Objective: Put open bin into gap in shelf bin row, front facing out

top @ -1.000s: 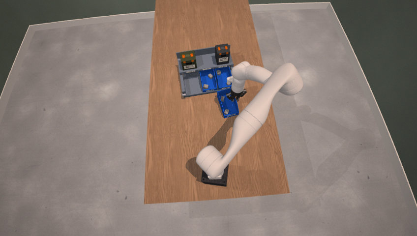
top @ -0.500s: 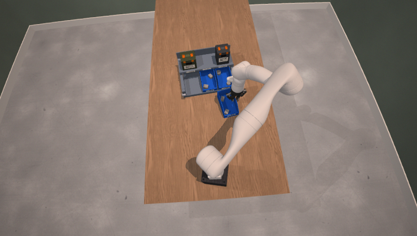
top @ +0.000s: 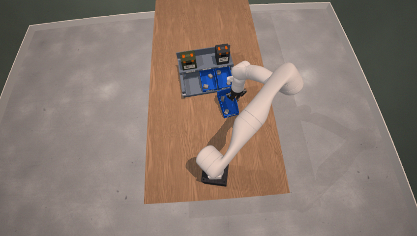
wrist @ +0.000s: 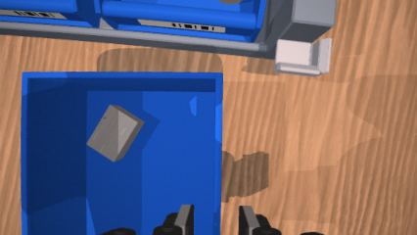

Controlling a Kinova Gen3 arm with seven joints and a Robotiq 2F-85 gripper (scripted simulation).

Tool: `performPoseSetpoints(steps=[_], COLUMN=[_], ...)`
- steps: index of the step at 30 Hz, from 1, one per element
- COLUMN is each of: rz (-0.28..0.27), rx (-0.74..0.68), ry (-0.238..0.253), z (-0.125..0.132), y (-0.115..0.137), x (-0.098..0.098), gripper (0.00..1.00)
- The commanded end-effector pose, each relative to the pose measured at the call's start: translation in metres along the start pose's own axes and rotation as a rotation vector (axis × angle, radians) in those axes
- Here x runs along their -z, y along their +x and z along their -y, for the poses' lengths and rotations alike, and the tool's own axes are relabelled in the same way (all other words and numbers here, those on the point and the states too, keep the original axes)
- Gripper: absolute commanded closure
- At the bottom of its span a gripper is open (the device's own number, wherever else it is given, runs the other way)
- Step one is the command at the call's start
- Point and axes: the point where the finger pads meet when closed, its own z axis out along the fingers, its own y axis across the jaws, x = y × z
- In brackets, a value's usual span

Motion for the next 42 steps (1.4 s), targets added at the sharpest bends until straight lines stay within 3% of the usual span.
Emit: performPoseSetpoints(steps=[1,29,30,42], rz=[-0.001,-0.001,-0.001,-0.001], rx=[0.000,0.000,0.000,0.000], ry=[-0.001,-0.001,-0.001,-0.001], z=[-0.0004,-0.0004,-0.0004,-0.0004], y=[0.0006,0.0006,0.0006,0.0006], x=[0.0014,0.0022,0.0022,0.0022], gripper=[0.65,0.65,0.90,0.90])
